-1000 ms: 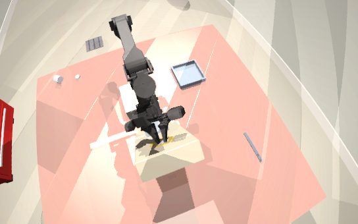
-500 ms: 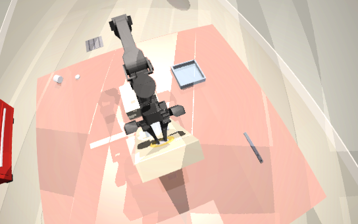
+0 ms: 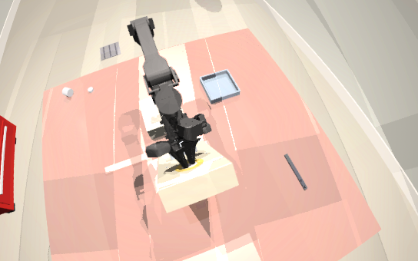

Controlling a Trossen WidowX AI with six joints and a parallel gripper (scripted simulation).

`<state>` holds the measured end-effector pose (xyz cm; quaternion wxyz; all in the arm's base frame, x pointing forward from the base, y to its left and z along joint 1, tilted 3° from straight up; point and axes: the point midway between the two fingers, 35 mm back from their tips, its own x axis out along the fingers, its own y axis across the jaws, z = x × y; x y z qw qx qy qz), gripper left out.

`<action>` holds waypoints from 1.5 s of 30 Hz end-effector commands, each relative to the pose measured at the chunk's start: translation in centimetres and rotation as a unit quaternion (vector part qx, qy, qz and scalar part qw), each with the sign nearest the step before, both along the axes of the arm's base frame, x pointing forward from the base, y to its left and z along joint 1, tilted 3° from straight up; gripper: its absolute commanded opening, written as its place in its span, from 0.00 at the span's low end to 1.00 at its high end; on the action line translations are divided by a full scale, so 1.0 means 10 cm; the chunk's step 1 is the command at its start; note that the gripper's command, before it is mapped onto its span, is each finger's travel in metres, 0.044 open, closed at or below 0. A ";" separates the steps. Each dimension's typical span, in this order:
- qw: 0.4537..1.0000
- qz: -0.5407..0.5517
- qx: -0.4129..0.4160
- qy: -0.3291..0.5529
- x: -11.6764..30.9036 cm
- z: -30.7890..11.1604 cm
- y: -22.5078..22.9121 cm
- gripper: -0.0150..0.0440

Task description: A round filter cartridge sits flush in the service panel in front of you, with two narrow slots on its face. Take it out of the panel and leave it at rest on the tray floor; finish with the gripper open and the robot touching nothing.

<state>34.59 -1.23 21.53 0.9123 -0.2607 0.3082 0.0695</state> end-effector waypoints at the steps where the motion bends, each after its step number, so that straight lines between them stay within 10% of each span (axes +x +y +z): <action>1: 0.998 0.036 -0.050 0.004 0.03 -0.04 0.00 0.25; 17: 0.943 0.199 -0.267 0.014 0.02 -0.04 0.00 0.25; 45: 0.957 0.174 -0.232 0.014 -0.59 0.42 0.02 0.25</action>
